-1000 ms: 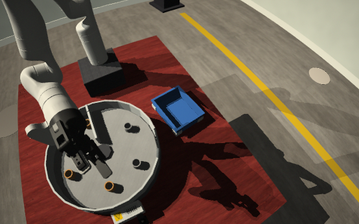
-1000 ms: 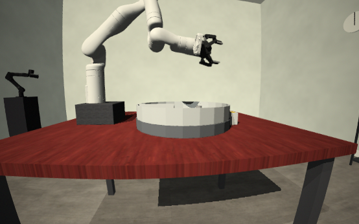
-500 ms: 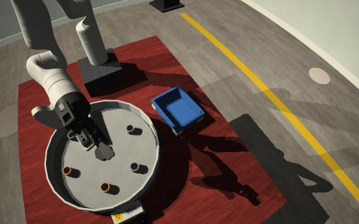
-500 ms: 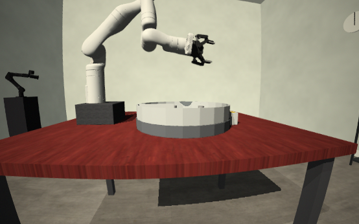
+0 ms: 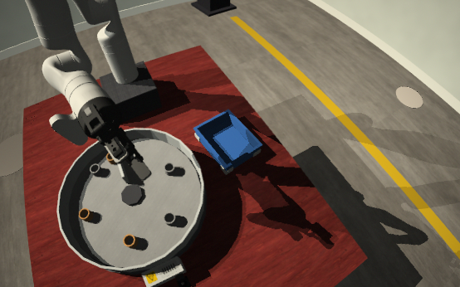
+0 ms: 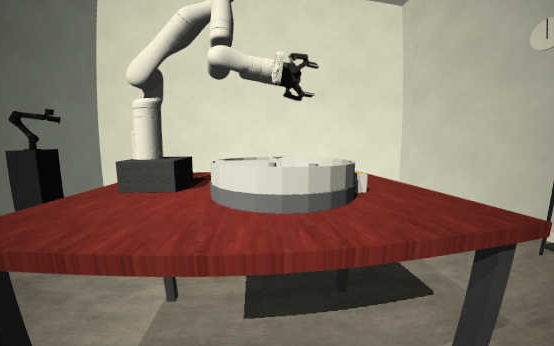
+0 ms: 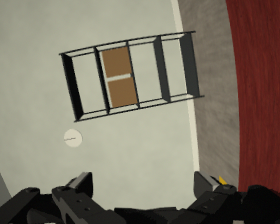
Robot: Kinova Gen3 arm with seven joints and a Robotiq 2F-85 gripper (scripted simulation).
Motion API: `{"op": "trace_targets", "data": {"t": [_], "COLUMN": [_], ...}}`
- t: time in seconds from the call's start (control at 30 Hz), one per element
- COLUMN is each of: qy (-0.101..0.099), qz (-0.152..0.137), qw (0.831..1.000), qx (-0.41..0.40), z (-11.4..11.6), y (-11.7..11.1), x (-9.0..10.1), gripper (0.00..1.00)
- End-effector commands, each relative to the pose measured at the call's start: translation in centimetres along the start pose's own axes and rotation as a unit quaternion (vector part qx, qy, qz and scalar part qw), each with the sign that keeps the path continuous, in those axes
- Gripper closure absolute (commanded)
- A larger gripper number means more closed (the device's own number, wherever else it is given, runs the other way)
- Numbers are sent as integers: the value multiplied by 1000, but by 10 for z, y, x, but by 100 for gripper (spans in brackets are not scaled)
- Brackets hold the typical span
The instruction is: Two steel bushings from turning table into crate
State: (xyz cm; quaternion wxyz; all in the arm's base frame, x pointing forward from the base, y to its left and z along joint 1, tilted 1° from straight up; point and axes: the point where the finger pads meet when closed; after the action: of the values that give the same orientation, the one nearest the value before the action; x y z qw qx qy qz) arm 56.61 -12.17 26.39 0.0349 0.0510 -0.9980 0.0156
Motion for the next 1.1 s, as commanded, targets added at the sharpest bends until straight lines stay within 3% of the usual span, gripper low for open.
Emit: {"op": "trace_targets", "data": {"t": [0.0, 0.07, 0.47, 0.63, 1.03, 1.07], "qy": [-2, -2, -2, 1, 1, 18], "qz": [0, 0, 0, -2, -2, -90], "qw": [1000, 1000, 1000, 1000, 1000, 996], "qx": [0, 0, 0, -2, -2, -4], "z": [-5, -8, -8, -13, -13, -13], "y": [21, 38, 38, 79, 79, 88], "x": [20, 37, 37, 79, 79, 83], "gripper": [0, 0, 0, 0, 0, 0]}}
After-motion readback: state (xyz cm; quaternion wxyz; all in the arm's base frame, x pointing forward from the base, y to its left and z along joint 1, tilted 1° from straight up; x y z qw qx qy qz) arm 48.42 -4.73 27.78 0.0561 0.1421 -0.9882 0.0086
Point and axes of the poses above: the point where the finger pads meet when closed, its own x axis back along the fingers, its own z axis across the jaws, y = z × x, and after that the axes turned 11 degrees about x, right-handed
